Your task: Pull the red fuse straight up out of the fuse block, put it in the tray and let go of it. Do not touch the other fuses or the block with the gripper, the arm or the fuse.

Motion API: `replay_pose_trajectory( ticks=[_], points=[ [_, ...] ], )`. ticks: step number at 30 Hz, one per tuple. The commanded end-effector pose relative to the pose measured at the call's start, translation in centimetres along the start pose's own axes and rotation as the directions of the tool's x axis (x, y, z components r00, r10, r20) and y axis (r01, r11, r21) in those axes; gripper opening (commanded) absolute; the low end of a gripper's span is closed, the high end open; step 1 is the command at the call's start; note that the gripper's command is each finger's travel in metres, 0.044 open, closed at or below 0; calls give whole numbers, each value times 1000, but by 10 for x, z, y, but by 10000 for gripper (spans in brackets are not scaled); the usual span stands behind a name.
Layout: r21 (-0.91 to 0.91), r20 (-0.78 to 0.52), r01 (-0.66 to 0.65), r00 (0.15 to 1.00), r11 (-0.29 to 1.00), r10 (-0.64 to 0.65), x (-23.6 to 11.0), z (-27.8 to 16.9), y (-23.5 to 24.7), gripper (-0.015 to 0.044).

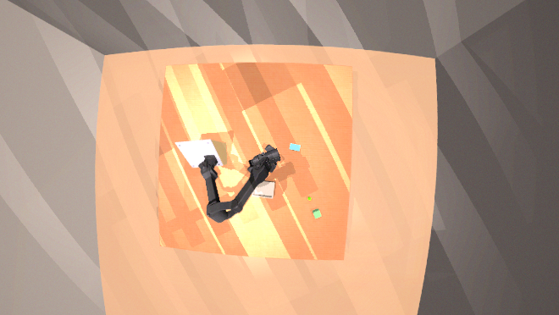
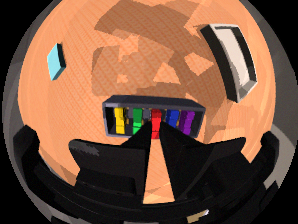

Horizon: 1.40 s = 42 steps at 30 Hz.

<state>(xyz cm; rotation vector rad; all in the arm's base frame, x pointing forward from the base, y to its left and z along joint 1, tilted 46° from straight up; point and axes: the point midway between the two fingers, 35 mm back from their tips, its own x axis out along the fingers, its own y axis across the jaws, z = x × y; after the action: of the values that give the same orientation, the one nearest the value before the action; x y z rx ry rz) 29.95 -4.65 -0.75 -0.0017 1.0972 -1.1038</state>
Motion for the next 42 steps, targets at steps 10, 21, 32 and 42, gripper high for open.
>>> replay_pose_trajectory(
  ticks=[10,21,32,42],
  points=[
    [4,-2,-2,1000,1000,2,-7,0,0,0],
    [3,-2,-1,1000,1000,1,-12,0,0,0],
    [3,-2,-1,1000,1000,1,-18,0,0,0],
    [2,-1,-1,1000,1000,1,-22,0,0,0]
  ],
)
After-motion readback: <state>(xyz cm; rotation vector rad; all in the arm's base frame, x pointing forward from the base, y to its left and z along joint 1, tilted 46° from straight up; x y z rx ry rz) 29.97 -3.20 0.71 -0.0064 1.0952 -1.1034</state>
